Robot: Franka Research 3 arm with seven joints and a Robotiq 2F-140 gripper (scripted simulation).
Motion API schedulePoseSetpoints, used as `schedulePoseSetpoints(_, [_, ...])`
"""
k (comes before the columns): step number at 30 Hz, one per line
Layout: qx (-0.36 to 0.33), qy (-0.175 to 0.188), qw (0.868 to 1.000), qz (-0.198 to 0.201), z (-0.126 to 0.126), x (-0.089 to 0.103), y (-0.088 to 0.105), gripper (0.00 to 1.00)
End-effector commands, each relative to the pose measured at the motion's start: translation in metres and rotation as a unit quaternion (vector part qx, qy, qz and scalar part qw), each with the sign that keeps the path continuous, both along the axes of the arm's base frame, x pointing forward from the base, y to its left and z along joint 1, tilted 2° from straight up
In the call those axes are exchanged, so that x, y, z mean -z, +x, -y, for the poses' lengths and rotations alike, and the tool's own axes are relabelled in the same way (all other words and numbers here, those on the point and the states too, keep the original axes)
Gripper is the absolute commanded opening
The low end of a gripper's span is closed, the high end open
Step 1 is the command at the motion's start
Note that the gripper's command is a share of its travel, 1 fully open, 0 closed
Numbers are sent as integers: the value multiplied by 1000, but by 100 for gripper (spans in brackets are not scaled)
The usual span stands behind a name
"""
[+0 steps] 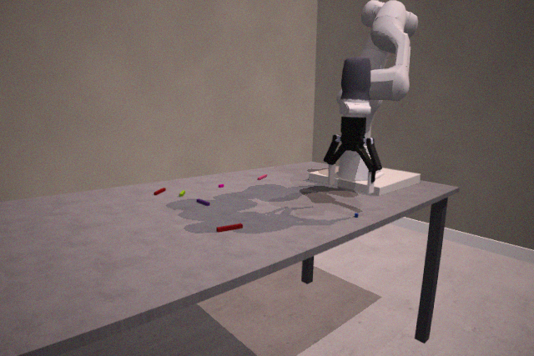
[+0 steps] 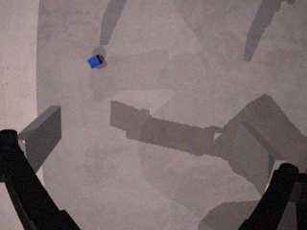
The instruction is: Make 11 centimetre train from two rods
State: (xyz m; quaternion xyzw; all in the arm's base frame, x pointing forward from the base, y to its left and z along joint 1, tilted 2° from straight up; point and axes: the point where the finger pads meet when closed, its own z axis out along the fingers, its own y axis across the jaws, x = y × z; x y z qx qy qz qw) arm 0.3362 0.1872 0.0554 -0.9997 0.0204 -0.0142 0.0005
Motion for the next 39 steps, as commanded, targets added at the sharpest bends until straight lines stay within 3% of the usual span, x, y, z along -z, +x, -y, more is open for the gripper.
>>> schedulePoseSetpoints(1, [-3,0,1000,0,0,0,0,100])
schedulePoseSetpoints(14, [-3,0,1000,0,0,0,0,100])
schedulePoseSetpoints(20, [-2,1,1000,0,-2,-2,10,100])
schedulePoseSetpoints(31, [6,5,1000,-3,-9,-19,129,100])
schedulePoseSetpoints(35, [7,6,1000,-4,-6,-22,161,100])
schedulePoseSetpoints(37, [7,6,1000,-4,-6,-22,161,100])
schedulePoseSetpoints(39, [8,6,1000,-4,-4,-22,182,100])
